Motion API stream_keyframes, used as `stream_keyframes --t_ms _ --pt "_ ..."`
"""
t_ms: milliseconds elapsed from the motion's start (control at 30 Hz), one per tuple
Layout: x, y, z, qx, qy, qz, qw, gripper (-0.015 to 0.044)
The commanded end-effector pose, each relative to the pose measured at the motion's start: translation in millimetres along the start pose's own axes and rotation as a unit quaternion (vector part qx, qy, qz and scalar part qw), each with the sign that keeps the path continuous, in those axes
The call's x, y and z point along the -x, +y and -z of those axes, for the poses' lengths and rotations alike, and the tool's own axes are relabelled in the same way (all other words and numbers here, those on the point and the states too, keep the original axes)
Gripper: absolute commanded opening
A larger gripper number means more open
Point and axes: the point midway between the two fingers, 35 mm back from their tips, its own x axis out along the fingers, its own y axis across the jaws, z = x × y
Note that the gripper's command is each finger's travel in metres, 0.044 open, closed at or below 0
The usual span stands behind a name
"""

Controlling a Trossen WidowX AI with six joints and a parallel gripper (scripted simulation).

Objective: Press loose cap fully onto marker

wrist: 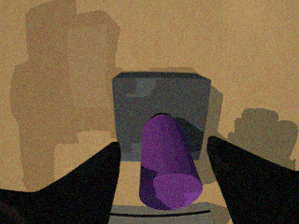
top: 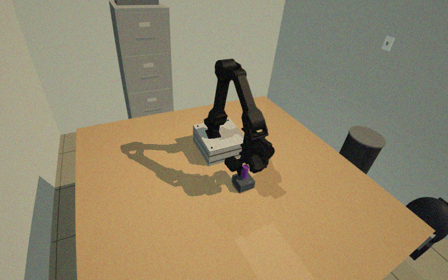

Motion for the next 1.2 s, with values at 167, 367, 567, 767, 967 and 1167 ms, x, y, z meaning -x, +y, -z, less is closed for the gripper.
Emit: stream_keyframes --t_ms 167,367,567,767,967,1167 --pt "3.0 0.0 -0.5 0.000 0.000 0.000 1.000 0.0440" --pt "75.3 0.2 -0.2 0.000 0.000 0.000 1.000 0.0440" --pt "74.1 0.2 0.2 -0.003 0.000 0.000 1.000 0.0414" --pt "65.6 0.2 3.6 -0.027 0.000 0.001 1.000 0.0256" --pt "65.6 0.2 3.6 -0.027 0.000 0.001 1.000 0.0099" --pt "65.6 0.2 3.6 -0.027 0.000 0.001 1.000 0.0000"
